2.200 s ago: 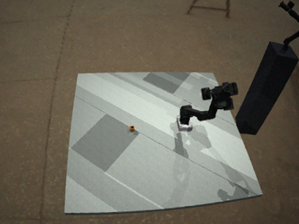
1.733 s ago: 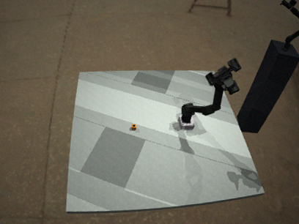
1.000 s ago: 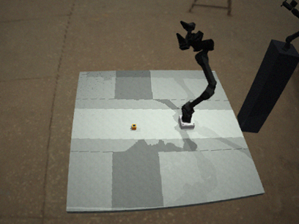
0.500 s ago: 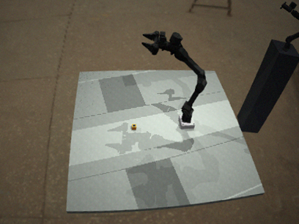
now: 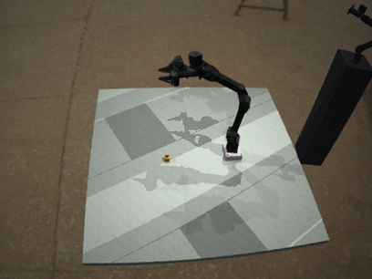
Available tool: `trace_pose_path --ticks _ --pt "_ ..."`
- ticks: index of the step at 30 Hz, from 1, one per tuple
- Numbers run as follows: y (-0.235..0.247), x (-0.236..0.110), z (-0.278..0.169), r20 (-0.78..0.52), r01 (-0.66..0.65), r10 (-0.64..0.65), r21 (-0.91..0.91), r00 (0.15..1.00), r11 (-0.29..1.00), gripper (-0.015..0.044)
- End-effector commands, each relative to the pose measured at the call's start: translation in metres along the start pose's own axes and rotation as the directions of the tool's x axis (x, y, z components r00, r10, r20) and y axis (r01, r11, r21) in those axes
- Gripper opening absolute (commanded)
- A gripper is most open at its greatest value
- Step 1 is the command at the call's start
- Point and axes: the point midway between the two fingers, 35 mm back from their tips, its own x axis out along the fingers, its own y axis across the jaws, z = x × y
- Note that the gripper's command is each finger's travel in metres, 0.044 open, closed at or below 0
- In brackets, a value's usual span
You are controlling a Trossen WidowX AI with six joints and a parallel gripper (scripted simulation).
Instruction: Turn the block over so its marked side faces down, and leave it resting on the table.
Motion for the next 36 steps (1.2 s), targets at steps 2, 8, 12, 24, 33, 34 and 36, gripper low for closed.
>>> trace_pose_path --ticks 2,8,12,24,33,34,36 --pt "0.012 0.043 -0.081 -0.254 0.014 0.006 0.075 0.967 0.997 0.044" --pt "0.031 0.071 -0.179 -0.546 0.039 0.007 0.073 0.837 0.997 0.044" --pt "0.047 0.074 -0.244 -0.717 0.046 -0.003 0.04 0.697 0.998 0.044" --pt "0.085 0.026 -0.4 -0.979 -0.04 -0.141 -0.148 0.146 0.988 0.044" --pt "0.073 0.032 -0.43 -0.979 -0.04 -0.142 -0.149 0.146 0.988 0.044" --pt "0.073 0.032 -0.433 -0.979 -0.04 -0.142 -0.149 0.146 0.988 0.044" --pt "0.073 0.032 -0.433 -0.979 -0.04 -0.142 -0.149 0.146 0.988 0.044"
